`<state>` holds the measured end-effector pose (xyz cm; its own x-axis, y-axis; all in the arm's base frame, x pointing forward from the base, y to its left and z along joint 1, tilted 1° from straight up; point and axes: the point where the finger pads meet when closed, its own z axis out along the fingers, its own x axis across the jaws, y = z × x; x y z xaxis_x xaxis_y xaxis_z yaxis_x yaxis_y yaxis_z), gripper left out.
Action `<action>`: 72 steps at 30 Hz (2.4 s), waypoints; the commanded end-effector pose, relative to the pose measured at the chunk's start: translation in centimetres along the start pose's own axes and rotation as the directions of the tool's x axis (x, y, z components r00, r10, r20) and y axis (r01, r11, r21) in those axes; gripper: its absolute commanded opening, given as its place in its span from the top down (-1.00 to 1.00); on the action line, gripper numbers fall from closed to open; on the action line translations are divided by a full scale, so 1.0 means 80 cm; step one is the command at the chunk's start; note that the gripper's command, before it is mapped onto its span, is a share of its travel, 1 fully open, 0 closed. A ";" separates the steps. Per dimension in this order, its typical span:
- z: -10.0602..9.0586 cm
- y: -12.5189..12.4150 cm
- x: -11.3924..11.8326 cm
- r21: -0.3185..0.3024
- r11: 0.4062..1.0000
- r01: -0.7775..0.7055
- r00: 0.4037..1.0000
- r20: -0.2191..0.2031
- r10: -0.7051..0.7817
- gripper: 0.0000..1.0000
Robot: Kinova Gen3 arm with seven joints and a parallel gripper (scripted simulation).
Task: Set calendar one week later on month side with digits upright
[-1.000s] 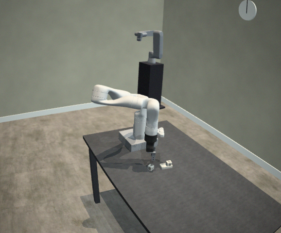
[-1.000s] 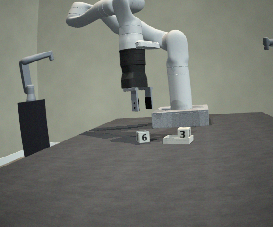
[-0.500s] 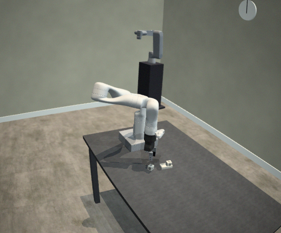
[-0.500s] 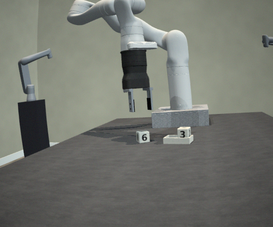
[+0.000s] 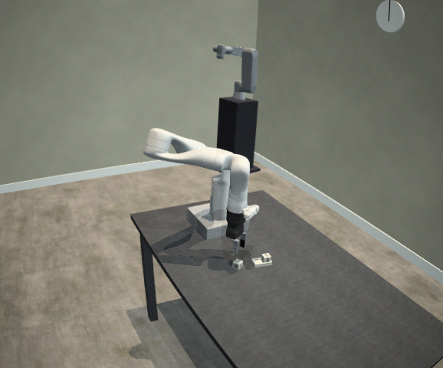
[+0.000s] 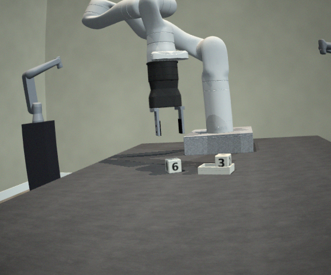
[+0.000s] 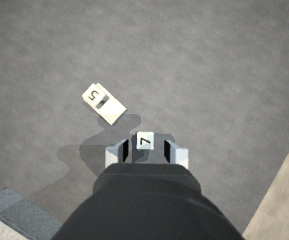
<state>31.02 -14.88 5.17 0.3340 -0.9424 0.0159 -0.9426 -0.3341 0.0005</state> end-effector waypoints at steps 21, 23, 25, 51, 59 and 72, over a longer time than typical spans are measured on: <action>-0.001 0.000 0.001 0.000 1.000 -0.006 1.000 -0.002 0.006 -0.80; -0.001 0.000 0.001 0.000 1.000 -0.006 1.000 -0.002 0.006 -0.80; -0.001 0.000 0.001 0.000 1.000 -0.006 1.000 -0.002 0.006 -0.80; 0.002 0.000 0.001 0.000 1.000 -0.006 1.000 -0.003 0.006 -0.80; 0.007 0.000 0.000 0.000 1.000 -0.007 1.000 -0.003 0.007 -0.80; 0.026 0.000 0.000 0.000 1.000 -0.007 1.000 -0.003 0.007 -0.80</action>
<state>31.07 -15.01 3.28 0.3252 -0.9454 0.0218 -0.9456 -0.3253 -0.0004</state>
